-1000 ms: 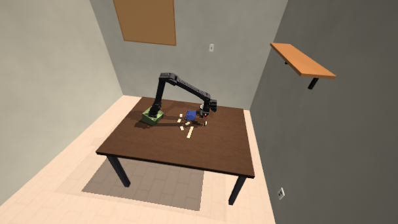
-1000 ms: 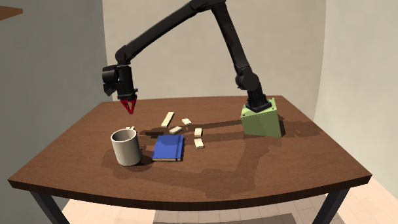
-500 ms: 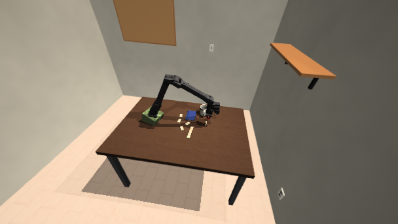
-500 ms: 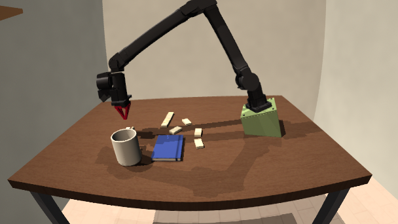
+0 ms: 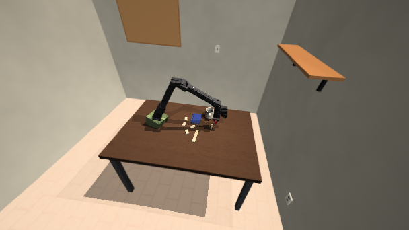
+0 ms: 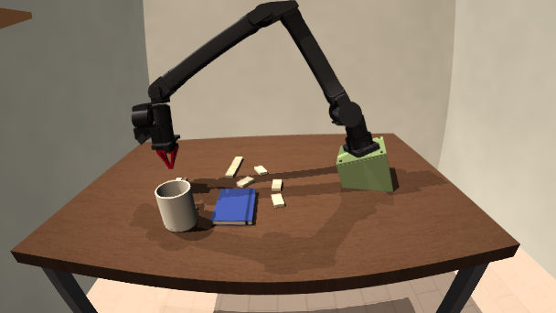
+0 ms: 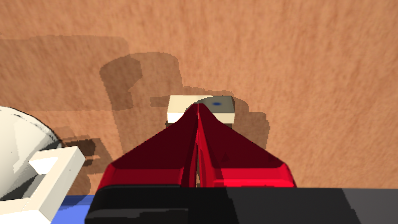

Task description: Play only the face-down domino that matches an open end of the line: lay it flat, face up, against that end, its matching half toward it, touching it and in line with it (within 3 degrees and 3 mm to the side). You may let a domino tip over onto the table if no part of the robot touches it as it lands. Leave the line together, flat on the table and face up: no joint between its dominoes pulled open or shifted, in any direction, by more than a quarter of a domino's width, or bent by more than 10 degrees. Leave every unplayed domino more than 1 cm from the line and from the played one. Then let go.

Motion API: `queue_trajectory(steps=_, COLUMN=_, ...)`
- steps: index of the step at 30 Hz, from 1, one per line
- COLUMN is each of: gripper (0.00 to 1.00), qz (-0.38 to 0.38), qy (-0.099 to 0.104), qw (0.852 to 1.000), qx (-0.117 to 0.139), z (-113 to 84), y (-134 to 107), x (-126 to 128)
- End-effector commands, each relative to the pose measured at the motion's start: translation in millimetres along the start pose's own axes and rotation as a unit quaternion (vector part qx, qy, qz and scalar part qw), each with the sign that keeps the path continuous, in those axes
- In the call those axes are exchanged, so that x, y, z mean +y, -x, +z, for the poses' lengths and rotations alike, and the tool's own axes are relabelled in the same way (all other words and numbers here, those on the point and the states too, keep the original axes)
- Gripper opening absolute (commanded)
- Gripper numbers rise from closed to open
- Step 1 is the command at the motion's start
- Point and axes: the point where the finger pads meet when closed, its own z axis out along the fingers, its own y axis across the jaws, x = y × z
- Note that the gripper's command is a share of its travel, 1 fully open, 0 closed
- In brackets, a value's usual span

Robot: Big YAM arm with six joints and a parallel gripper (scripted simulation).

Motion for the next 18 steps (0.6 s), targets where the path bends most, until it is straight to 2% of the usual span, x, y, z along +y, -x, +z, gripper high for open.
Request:
queue_trajectory(steps=1, gripper=0.00, qz=0.004, qy=0.004, qw=0.999, qx=-0.032, z=-19.7, y=27.9, x=-2.3)
queue_trajectory(steps=9, gripper=0.00, qz=0.005, qy=0.004, qw=0.999, qx=-0.035, z=-21.2, y=30.6, x=-2.6)
queue_trajectory(steps=10, gripper=0.00, qz=0.001, qy=0.002, qw=1.000, qx=-0.009, z=-7.4, y=6.1, x=0.0)
queue_trajectory(steps=18, gripper=0.00, qz=0.002, qy=0.004, qw=1.000, qx=-0.030, z=-17.4, y=27.4, x=-3.3)
